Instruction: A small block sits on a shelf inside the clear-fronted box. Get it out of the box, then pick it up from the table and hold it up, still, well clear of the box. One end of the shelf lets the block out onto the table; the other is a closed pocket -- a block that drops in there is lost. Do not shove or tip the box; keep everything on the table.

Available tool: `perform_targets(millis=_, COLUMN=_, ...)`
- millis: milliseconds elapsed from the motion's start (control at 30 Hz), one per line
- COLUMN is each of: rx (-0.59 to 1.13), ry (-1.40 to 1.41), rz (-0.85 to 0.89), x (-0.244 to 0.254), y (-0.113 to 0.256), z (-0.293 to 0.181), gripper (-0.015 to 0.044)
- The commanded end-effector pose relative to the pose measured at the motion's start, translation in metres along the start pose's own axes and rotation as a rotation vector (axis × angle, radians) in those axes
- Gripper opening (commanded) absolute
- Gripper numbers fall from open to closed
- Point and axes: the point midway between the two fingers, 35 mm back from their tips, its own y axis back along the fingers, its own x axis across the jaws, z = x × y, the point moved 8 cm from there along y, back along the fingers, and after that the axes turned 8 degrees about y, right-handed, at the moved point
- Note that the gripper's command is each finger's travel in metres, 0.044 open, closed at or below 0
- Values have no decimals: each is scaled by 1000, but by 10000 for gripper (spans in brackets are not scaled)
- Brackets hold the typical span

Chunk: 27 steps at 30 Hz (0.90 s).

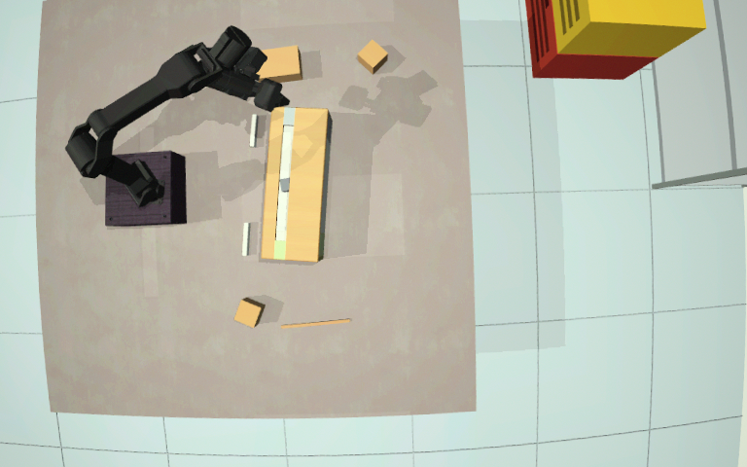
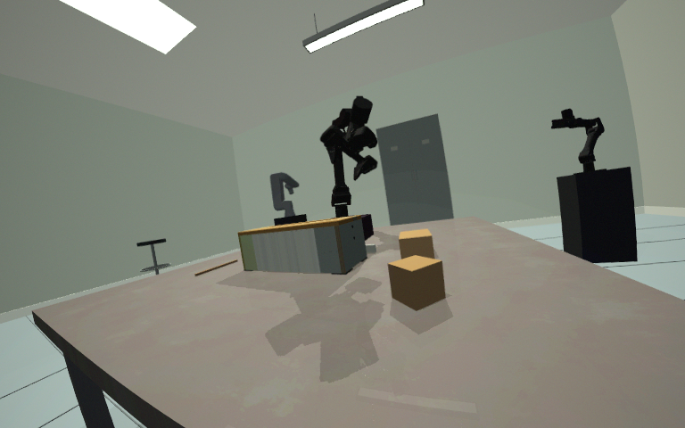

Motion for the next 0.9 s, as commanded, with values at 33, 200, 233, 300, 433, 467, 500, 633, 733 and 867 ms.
perform_targets(millis=33, rx=229, ry=290, rz=281, x=3, y=-52, z=-55, gripper=400)
perform_targets(millis=200, rx=323, ry=484, rz=593, x=9, y=-79, z=-107, gripper=400)
perform_targets(millis=233, rx=325, ry=496, rz=618, x=9, y=-80, z=-110, gripper=400)
perform_targets(millis=300, rx=326, ry=498, rz=623, x=9, y=-81, z=-111, gripper=400)
perform_targets(millis=433, rx=326, ry=498, rz=623, x=9, y=-81, z=-111, gripper=400)
perform_targets(millis=467, rx=326, ry=498, rz=623, x=9, y=-81, z=-111, gripper=400)
perform_targets(millis=500, rx=326, ry=498, rz=623, x=9, y=-81, z=-111, gripper=400)
perform_targets(millis=633, rx=326, ry=498, rz=623, x=10, y=-81, z=-111, gripper=400)
perform_targets(millis=733, rx=326, ry=498, rz=623, x=11, y=-84, z=-111, gripper=400)
perform_targets(millis=867, rx=326, ry=498, rz=623, x=14, y=-90, z=-112, gripper=400)
